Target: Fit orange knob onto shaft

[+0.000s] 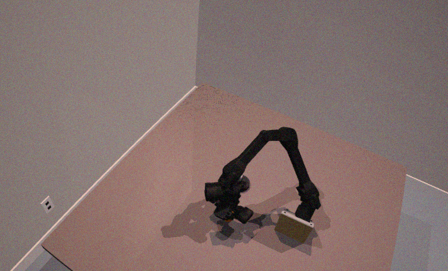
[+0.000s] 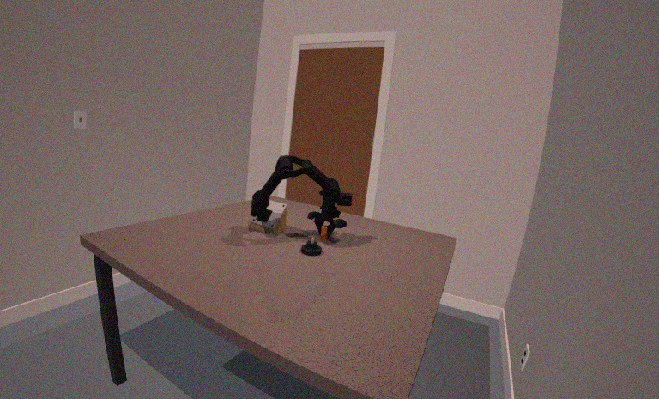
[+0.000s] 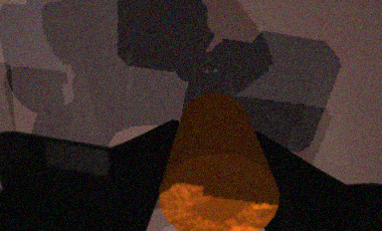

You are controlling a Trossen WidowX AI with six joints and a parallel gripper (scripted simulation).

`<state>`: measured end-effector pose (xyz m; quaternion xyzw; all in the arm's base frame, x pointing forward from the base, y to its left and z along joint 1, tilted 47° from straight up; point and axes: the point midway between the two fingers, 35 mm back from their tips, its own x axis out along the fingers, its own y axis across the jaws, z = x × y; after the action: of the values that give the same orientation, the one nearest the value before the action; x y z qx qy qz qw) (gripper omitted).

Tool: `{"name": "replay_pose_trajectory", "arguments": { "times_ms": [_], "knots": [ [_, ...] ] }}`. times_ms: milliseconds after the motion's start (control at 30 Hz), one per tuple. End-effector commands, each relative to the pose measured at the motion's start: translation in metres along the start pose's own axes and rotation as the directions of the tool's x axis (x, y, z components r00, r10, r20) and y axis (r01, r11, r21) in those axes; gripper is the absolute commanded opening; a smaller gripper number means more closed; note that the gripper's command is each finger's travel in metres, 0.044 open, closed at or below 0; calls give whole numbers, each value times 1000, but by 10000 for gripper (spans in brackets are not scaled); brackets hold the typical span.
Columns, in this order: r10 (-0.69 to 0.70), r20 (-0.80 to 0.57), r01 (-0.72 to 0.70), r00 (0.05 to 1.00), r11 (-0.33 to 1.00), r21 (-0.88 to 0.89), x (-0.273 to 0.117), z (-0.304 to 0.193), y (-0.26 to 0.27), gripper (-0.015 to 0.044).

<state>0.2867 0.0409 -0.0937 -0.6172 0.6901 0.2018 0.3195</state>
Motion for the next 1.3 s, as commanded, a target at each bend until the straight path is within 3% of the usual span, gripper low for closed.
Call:
{"name": "replay_pose_trajectory", "arguments": {
  "times_ms": [0,100,600,867,1267],
  "knots": [
    [1,0,-1,1000,1000,0,0,0,0,184],
    [1,0,-1,1000,1000,0,0,0,0,240],
    [1,0,-1,1000,1000,0,0,0,0,240],
    [-6,3,6,1000,1000,-5,-82,1,1,440],
    [-7,3,7,1000,1000,-5,-67,1,1,440]
  ]
}}
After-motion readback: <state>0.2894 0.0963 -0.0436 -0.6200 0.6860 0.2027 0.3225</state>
